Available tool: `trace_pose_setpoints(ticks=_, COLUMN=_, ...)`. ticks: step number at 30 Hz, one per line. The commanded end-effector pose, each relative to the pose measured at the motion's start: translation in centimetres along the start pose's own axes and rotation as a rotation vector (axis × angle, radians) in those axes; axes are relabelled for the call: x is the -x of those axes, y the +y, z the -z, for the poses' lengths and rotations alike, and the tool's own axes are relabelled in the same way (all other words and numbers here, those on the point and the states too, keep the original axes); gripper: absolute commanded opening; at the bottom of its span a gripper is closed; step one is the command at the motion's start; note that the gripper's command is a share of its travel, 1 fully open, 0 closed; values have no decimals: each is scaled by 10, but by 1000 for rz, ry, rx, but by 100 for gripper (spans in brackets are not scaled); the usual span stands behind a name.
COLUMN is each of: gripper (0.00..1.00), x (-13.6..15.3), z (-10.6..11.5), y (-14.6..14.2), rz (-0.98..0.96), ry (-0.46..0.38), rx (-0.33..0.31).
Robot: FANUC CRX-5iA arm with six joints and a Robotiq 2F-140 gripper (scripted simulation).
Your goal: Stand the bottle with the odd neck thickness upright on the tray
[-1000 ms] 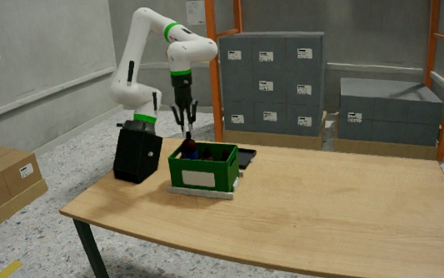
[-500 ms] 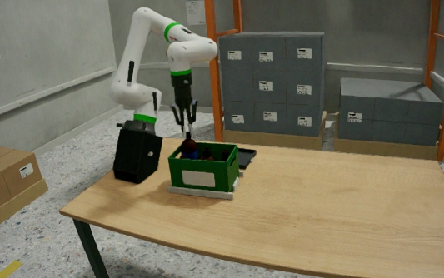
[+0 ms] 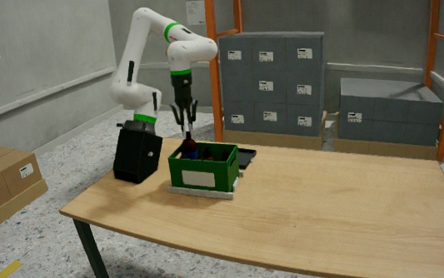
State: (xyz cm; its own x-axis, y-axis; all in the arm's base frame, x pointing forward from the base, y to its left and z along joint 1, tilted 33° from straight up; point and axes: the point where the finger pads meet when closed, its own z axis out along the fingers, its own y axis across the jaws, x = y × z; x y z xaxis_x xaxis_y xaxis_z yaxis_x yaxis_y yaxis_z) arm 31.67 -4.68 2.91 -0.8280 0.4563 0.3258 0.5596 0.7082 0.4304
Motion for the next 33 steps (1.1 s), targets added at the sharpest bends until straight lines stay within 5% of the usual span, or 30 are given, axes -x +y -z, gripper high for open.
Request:
trace_pose_setpoints(ticks=1, gripper=10, x=0, z=2, y=0, rz=0, ry=-1, rx=0)
trace_pose_setpoints(ticks=33, gripper=10, x=0, z=31, y=0, rz=0, ry=-1, rx=0)
